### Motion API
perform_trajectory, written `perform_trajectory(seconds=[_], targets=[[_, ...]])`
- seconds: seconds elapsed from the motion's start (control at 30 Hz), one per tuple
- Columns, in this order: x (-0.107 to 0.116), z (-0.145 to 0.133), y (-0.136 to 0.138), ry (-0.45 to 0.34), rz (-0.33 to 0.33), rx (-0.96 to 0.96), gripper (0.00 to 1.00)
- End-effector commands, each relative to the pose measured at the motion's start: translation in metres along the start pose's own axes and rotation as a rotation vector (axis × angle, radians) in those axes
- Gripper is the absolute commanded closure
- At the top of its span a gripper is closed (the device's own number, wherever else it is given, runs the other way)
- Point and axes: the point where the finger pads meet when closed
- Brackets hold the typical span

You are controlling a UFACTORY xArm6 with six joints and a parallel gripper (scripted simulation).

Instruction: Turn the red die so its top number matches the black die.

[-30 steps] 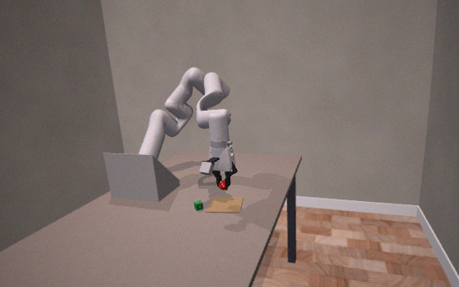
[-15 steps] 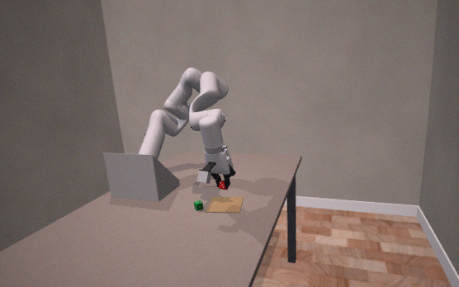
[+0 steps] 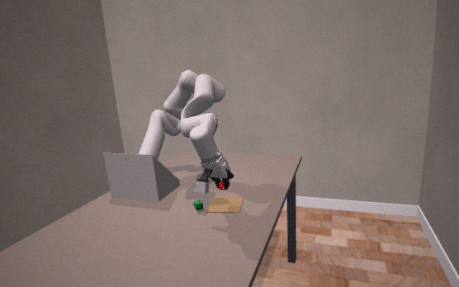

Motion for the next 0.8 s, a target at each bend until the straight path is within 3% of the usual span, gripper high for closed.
perform_trajectory(seconds=[0.0, 0.2, 0.3, 0.77], targets=[[0.0006, 0.0006, -0.0021, -0.050, 0.004, 0.002, 0.73], [-0.0001, 0.0038, -0.0019, -0.223, 0.030, 0.001, 0.73], [0.0005, 0.0045, -0.0011, -0.273, 0.039, 0.003, 0.73], [0.0006, 0.0046, -0.0010, -0.277, 0.040, 0.003, 0.73]])
Point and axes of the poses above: the point where the finger pads meet when closed, its own x axis back along the fingers, its own y axis across the jaws, z = x × y, and after that the axes turned 9 degrees about x, right-handed
